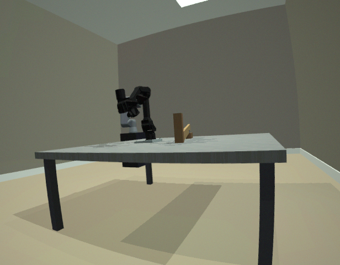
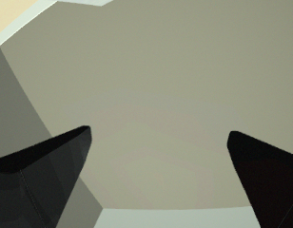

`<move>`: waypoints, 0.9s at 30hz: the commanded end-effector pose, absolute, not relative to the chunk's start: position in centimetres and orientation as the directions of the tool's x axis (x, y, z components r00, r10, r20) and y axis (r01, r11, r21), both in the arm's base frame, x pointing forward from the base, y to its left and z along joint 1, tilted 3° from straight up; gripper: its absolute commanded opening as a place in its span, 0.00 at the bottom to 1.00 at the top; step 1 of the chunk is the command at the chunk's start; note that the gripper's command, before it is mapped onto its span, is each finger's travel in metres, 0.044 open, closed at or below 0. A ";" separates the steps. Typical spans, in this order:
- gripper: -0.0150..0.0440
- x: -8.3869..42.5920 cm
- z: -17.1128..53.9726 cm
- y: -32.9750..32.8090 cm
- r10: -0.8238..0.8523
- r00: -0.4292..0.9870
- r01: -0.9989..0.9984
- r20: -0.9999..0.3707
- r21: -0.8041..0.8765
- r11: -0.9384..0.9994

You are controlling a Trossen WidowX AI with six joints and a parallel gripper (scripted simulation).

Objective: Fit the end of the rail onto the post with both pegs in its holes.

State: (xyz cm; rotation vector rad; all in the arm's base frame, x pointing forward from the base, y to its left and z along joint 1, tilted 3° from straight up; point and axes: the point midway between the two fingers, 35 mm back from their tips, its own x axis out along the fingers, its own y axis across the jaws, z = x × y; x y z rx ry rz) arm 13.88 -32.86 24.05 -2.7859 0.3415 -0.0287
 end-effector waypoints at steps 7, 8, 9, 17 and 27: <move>1.00 16.1 24.1 -33.3 -0.244 0.969 -0.233 -0.044 -0.500 -0.834; 1.00 16.7 24.1 -33.3 -0.245 0.968 -0.233 -0.052 -0.540 -0.808; 1.00 17.2 24.1 -33.4 -0.246 0.967 -0.234 -0.060 -0.579 -0.781; 1.00 22.6 24.1 -32.6 -0.224 0.965 -0.234 -0.133 -0.821 -0.521; 1.00 30.4 24.8 -28.1 -0.124 0.968 -0.242 -0.220 -0.949 -0.202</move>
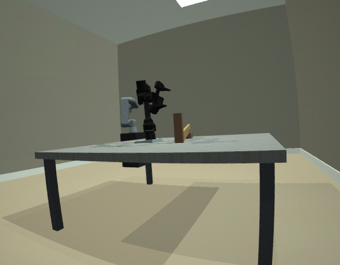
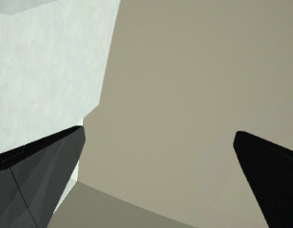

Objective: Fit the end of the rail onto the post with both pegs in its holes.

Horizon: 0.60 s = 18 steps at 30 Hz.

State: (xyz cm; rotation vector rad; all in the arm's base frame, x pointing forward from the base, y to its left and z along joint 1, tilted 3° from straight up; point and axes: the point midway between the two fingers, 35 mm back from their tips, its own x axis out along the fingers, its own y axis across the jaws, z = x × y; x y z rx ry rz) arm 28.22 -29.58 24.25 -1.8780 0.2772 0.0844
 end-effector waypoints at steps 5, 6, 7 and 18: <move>1.00 33.8 25.0 -25.0 -0.074 0.960 -0.272 -0.268 -0.961 -0.041; 1.00 34.4 25.1 -24.3 -0.064 0.958 -0.280 -0.279 -0.960 -0.009; 1.00 35.1 25.1 -23.5 -0.054 0.956 -0.288 -0.289 -0.957 0.023; 1.00 39.8 25.4 -13.9 0.107 0.919 -0.394 -0.379 -0.876 0.279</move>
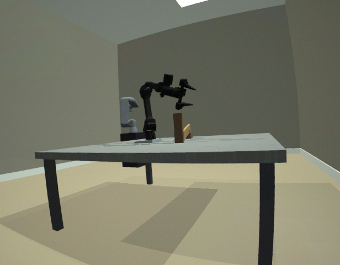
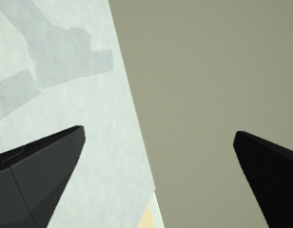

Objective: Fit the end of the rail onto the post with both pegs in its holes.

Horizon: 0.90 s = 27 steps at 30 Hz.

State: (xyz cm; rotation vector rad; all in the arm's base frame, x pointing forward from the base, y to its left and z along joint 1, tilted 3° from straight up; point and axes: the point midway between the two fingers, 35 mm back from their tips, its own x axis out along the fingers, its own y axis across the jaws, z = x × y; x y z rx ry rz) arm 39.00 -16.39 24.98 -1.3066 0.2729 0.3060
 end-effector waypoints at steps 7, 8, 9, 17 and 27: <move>1.00 40.0 22.1 -9.6 0.159 0.833 -0.553 -0.531 -0.779 0.296; 1.00 39.6 20.7 -8.7 0.164 0.791 -0.610 -0.590 -0.741 0.281; 1.00 39.1 19.3 -7.8 0.167 0.744 -0.666 -0.647 -0.699 0.260; 1.00 31.6 11.3 -1.5 0.111 0.237 -0.970 -0.965 -0.242 -0.030; 1.00 26.8 9.9 0.5 0.005 -0.030 -0.977 -1.000 0.028 -0.209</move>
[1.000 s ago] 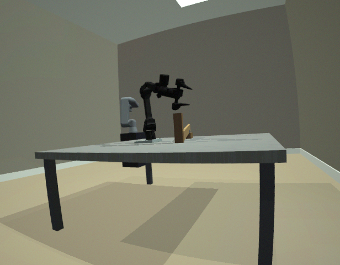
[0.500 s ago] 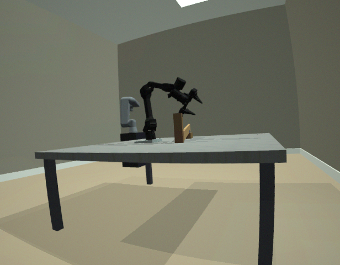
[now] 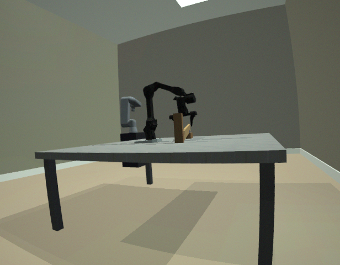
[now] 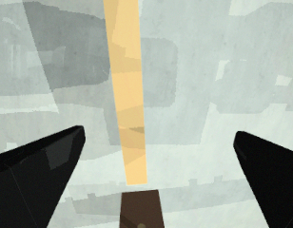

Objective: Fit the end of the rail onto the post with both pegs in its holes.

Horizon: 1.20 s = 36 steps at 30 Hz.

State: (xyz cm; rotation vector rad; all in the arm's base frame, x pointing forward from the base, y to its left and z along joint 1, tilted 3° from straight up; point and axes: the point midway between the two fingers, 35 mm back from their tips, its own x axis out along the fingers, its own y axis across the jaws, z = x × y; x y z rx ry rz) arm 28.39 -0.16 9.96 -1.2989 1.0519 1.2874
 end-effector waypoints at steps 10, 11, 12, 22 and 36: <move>1.00 26.8 9.5 0.5 0.005 -0.030 -0.977 -1.000 0.028 -0.209; 1.00 26.9 9.3 0.5 0.005 -0.030 -0.977 -1.000 0.028 -0.209; 1.00 26.9 9.1 0.5 0.005 -0.030 -0.977 -1.000 0.028 -0.209; 1.00 26.9 7.5 0.5 0.005 -0.030 -0.978 -1.000 0.028 -0.208; 1.00 26.9 5.2 0.5 0.005 -0.030 -0.978 -1.000 0.028 -0.208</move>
